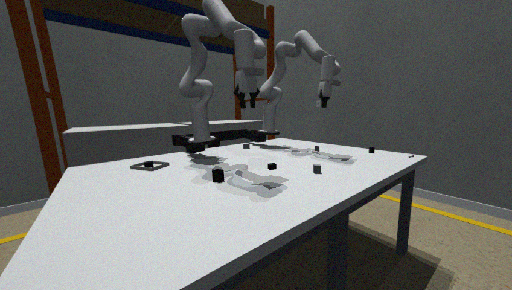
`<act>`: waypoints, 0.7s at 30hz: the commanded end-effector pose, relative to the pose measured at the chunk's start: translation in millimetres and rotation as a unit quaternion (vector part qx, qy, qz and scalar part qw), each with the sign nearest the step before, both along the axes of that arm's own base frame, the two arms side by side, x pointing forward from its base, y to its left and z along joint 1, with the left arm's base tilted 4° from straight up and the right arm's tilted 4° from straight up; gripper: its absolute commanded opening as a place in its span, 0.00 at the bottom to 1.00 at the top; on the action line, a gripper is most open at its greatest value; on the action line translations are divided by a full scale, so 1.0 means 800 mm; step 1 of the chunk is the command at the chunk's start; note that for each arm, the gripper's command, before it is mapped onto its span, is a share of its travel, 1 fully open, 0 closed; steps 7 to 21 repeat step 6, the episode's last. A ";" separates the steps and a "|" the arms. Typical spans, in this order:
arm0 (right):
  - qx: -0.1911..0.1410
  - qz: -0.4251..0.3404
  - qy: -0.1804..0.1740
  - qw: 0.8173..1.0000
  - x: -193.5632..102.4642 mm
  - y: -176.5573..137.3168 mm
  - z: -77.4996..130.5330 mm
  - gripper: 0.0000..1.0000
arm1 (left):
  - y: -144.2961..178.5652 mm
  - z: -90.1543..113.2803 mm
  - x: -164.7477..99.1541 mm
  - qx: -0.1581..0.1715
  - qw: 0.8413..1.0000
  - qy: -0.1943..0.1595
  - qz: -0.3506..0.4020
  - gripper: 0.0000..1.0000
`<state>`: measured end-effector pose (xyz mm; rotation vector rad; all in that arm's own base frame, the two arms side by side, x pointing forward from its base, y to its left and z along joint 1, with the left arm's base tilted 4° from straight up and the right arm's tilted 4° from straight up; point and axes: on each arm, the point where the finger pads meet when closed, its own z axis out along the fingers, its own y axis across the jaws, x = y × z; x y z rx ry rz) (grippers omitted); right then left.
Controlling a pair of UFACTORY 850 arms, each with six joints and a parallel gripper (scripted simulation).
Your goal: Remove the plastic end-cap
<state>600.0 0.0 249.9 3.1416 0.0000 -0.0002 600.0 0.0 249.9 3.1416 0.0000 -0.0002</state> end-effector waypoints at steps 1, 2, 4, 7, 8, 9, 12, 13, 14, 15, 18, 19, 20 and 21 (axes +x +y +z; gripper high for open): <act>0.000 0.000 -0.001 1.000 0.001 0.000 0.001 0.57 | 0.000 0.001 0.001 0.000 1.000 -0.001 0.000 0.00; 0.000 0.000 -0.001 1.000 0.001 0.000 0.001 0.57 | 0.000 0.001 0.001 0.000 1.000 -0.001 0.000 0.00; 0.000 0.000 -0.001 1.000 0.001 0.000 0.001 0.57 | 0.000 0.001 0.001 0.000 1.000 -0.001 0.000 0.00; 0.000 0.000 -0.001 1.000 0.001 0.000 0.001 0.57 | 0.000 0.001 0.001 0.000 1.000 -0.001 0.000 0.00; 0.000 0.000 -0.001 1.000 0.001 0.000 0.001 0.57 | 0.000 0.001 0.001 0.000 1.000 -0.001 0.000 0.00; 0.000 0.000 -0.001 1.000 0.001 0.000 0.001 0.57 | 0.000 0.001 0.001 0.000 1.000 -0.001 0.000 0.00; 0.000 0.000 -0.001 1.000 0.001 0.000 0.001 0.57 | 0.000 0.001 0.001 0.000 1.000 -0.001 0.000 0.00; 0.000 0.000 -0.001 1.000 0.001 0.000 0.001 0.57 | 0.000 0.001 0.001 0.000 1.000 -0.001 0.000 0.00; 0.000 0.000 -0.001 1.000 0.001 0.000 0.001 0.57 | 0.000 0.001 0.001 0.000 1.000 -0.001 0.000 0.00; 0.000 0.000 -0.001 1.000 0.001 0.000 0.001 0.57 | 0.000 0.001 0.001 0.000 1.000 -0.001 0.000 0.00; 0.000 0.000 -0.001 1.000 0.001 0.000 0.001 0.57 | 0.000 0.001 0.001 0.000 1.000 -0.001 0.000 0.00; 0.000 0.000 -0.001 1.000 0.001 0.000 0.001 0.57 | 0.000 0.001 0.001 0.000 1.000 -0.001 0.000 0.00; 0.000 0.000 -0.001 1.000 0.001 0.000 0.001 0.57 | 0.000 0.001 0.001 0.000 1.000 -0.001 0.000 0.00; 0.000 0.000 -0.001 1.000 0.001 0.000 0.001 0.57 | 0.000 0.001 0.001 0.000 1.000 -0.001 0.000 0.00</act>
